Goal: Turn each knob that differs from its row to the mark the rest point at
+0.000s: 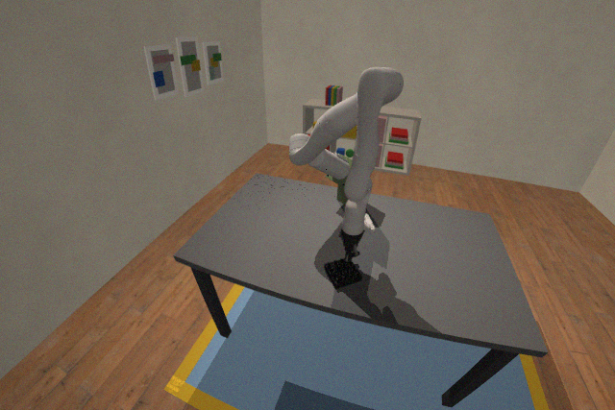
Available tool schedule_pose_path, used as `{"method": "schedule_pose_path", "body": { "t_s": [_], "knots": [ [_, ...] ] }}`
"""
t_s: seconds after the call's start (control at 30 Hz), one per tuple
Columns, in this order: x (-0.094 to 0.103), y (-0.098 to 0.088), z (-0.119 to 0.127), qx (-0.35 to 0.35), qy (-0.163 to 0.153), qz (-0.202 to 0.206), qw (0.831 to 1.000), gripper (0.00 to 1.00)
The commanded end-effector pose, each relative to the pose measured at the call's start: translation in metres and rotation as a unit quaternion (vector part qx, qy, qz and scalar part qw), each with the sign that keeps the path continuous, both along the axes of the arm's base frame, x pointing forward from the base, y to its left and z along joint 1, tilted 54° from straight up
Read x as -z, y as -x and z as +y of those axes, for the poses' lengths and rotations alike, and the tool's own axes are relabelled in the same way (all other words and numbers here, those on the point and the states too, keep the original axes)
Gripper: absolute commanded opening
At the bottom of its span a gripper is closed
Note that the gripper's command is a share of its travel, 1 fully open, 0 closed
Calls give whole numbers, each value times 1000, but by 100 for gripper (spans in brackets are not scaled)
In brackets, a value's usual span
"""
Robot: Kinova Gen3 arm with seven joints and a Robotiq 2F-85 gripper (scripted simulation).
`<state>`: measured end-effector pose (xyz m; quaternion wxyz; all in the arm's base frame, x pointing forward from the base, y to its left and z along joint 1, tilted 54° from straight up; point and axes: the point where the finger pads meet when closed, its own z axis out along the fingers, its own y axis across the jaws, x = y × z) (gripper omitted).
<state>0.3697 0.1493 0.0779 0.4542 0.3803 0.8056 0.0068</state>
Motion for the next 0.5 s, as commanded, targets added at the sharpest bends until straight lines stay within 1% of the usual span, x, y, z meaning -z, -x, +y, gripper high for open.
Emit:
{"method": "schedule_pose_path", "body": {
  "t_s": [0.0, 0.47],
  "knots": [
    [0, 0, 0, 0, 0, 0, 1000, 8],
    [0, 0, 0, -4, 4, 2, 1000, 8]
  ]
}}
